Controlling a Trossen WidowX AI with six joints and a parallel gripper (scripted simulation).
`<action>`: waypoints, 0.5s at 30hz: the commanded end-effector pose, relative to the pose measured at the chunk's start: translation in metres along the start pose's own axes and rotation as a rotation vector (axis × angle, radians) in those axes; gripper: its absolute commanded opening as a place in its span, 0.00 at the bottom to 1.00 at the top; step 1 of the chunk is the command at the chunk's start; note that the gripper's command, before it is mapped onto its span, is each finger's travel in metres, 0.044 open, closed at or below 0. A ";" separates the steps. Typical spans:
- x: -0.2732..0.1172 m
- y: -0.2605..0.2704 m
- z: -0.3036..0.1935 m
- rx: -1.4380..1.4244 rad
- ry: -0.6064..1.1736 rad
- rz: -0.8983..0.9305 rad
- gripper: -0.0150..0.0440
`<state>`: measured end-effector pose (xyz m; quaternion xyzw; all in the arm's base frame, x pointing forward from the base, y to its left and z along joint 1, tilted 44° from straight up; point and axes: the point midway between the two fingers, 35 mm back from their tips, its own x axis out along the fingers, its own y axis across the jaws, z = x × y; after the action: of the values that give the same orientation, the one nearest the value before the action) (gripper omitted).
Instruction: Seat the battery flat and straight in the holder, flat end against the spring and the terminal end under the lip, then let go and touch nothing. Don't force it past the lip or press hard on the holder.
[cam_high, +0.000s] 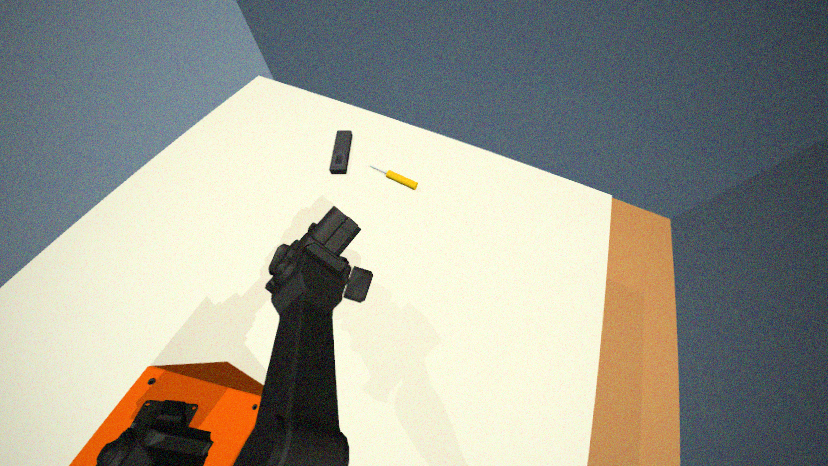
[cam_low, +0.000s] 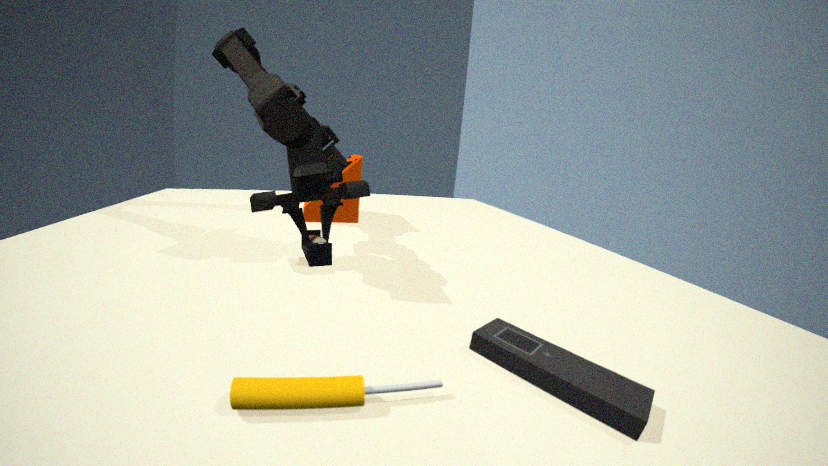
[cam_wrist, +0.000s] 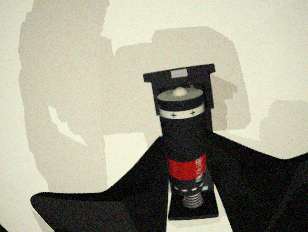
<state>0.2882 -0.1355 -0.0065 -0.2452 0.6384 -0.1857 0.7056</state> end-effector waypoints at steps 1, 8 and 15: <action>0.003 0.002 -0.007 -0.007 0.045 0.001 0.39; 0.003 0.001 -0.006 -0.004 0.084 0.002 0.39; 0.003 0.000 -0.006 -0.001 0.123 0.005 0.39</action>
<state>0.2877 -0.1370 -0.0074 -0.2316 0.6695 -0.1951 0.6783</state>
